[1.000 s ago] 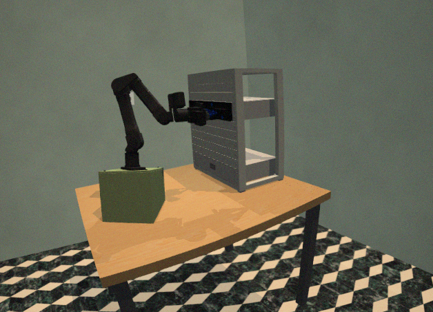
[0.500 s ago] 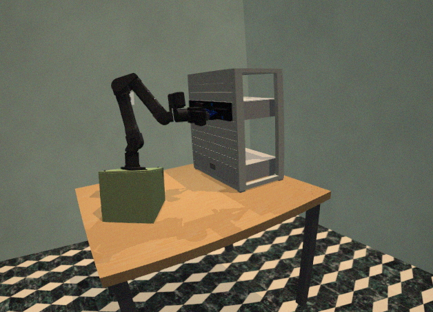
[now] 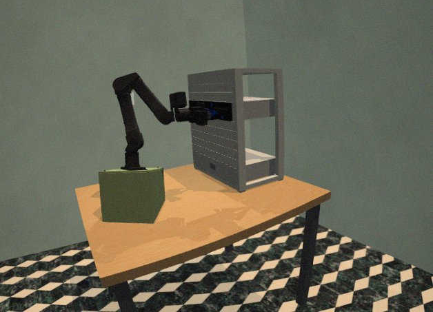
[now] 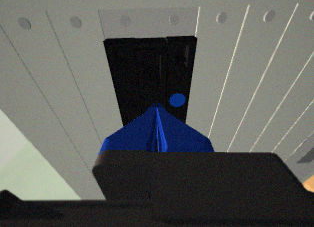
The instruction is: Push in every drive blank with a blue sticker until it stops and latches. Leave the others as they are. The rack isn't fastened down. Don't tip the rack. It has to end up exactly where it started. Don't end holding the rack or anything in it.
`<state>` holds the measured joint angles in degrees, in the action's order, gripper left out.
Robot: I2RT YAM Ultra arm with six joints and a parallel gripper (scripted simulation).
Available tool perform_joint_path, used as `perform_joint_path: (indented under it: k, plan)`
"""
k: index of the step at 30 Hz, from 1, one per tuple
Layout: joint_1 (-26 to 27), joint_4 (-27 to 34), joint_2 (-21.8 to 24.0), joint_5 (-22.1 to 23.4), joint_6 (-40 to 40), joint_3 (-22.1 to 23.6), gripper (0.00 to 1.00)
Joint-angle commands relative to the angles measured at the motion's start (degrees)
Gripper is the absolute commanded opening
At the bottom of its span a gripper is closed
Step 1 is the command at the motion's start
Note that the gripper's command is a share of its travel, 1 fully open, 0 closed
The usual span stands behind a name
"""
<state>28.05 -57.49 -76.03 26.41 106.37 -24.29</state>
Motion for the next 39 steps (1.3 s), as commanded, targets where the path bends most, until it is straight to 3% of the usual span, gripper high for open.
perform_joint_path:
  k: [1,39]
  plan:
    - [-0.64,-1.37,-1.35,-1.66,-0.85,-3.49,0.0]
    - [-0.74,-0.79,-3.15,-2.14,-0.92,-5.84,0.0]
